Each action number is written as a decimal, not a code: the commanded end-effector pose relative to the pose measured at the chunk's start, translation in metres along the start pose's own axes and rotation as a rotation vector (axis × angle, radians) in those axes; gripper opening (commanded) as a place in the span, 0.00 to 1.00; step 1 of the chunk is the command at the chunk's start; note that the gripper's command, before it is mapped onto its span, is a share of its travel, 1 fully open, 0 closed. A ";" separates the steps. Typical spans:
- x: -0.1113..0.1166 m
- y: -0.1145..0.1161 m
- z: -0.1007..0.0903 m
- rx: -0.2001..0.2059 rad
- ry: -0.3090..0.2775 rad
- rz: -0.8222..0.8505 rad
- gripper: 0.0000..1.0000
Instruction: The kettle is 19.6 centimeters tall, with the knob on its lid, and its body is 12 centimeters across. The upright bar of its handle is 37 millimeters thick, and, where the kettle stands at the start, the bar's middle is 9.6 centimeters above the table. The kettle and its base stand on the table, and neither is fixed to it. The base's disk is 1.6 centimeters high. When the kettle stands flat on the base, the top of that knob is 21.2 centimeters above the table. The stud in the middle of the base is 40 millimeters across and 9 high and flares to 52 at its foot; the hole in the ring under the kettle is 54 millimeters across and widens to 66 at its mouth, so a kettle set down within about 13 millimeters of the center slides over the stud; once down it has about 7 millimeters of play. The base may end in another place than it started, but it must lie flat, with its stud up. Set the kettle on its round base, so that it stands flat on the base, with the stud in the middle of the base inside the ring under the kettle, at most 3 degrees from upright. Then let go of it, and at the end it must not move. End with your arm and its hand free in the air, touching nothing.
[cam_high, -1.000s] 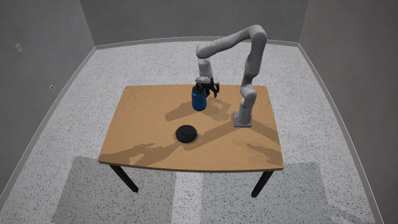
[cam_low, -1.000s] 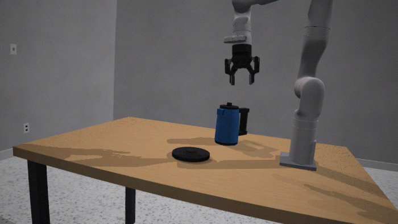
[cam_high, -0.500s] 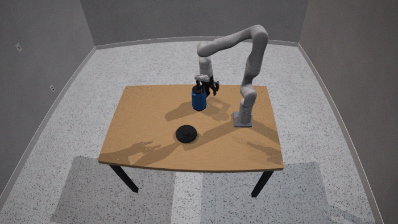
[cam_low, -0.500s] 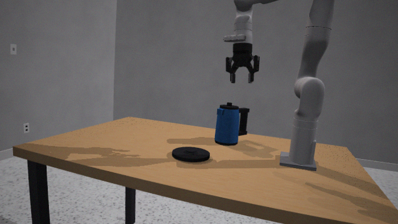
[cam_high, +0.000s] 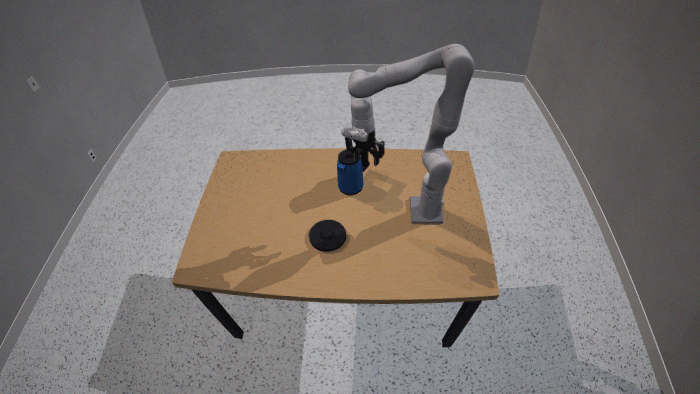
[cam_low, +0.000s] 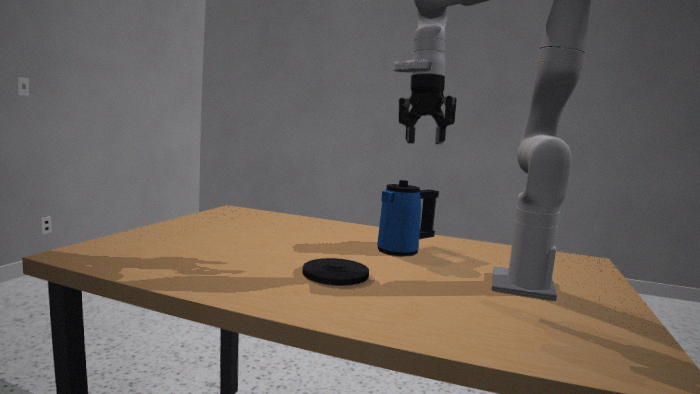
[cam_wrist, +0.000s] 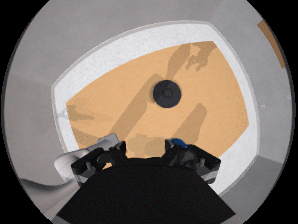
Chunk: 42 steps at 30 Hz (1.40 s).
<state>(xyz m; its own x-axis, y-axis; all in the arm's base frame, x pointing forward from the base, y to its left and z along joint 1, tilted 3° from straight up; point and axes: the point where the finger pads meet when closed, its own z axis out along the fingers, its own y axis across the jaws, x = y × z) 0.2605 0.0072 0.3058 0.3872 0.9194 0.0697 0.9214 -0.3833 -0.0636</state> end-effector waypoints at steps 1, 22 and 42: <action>-0.002 0.001 -0.002 -0.007 0.001 0.011 0.80; -0.012 0.008 -0.007 -0.037 -0.008 0.085 0.80; -0.017 0.011 -0.010 -0.051 -0.011 0.120 0.80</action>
<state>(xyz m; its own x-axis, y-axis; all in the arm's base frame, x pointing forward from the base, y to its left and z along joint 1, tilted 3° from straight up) 0.2646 -0.0134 0.3130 0.4943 0.8677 0.0526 0.8692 -0.4939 -0.0212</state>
